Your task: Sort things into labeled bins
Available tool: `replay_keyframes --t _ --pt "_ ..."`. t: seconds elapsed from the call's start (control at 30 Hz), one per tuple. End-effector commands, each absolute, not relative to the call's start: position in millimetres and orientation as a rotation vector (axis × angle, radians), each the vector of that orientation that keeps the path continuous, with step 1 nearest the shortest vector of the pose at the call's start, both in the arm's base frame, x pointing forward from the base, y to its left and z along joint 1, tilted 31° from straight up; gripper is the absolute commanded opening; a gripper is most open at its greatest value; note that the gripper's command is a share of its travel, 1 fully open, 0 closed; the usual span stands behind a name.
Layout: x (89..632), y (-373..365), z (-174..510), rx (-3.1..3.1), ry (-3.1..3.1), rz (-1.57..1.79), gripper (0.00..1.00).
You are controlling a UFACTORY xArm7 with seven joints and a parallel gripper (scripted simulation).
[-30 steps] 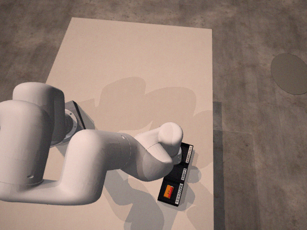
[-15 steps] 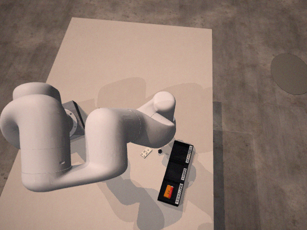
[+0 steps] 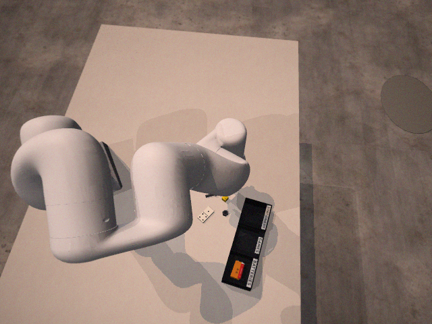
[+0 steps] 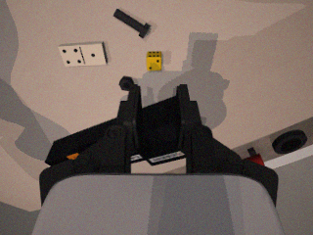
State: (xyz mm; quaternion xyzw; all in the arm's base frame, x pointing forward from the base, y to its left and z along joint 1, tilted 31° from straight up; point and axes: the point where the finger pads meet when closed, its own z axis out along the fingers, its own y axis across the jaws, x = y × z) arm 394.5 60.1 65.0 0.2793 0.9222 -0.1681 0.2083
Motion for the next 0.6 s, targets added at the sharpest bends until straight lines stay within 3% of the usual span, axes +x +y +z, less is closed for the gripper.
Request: replay_keyframes --t 0.0,0.57 --pt "395.7 58.4 67.5 0.766 2.573 -0.467 0.30" --pt "395.6 55.6 68.9 0.766 2.573 -0.467 0.30"
